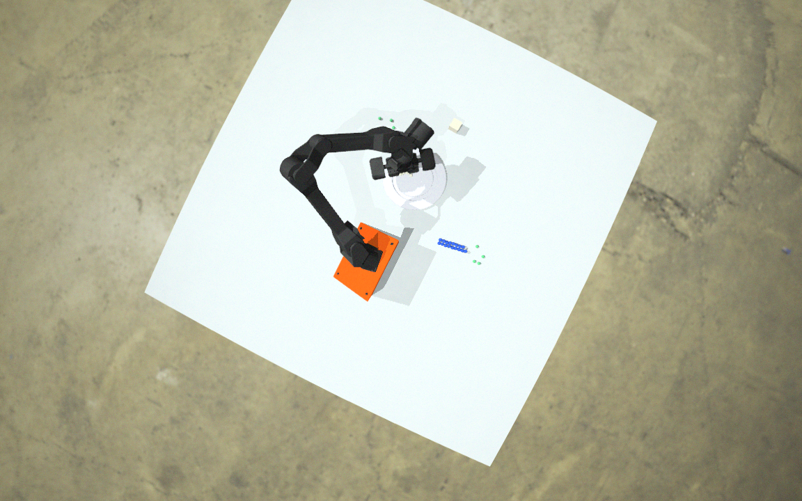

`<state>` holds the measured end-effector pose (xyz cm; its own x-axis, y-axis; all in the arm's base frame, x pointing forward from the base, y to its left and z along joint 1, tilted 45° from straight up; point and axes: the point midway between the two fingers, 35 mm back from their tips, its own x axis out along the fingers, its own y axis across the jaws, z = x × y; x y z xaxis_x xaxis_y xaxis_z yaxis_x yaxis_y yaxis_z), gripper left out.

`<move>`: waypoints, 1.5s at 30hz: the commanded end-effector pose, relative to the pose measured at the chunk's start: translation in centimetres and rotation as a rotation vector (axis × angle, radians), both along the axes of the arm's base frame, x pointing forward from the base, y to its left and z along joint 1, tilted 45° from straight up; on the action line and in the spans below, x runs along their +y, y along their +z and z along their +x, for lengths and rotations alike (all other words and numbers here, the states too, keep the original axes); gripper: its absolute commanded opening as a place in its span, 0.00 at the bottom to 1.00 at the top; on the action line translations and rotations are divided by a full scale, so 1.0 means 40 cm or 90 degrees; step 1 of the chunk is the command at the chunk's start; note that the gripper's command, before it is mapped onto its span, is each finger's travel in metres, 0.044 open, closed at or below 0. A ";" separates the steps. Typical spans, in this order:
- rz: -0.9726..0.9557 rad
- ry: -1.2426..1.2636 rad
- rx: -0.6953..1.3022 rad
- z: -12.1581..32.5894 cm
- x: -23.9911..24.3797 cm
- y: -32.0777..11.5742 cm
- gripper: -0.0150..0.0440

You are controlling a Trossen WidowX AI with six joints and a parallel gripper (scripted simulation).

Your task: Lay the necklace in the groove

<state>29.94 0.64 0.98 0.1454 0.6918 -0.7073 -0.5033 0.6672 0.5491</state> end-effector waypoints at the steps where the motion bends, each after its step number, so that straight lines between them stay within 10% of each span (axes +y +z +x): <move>1: -0.001 0.001 -0.002 0.001 -0.001 0.001 0.25; 45: 0.002 0.000 0.001 -0.085 -0.042 0.002 0.25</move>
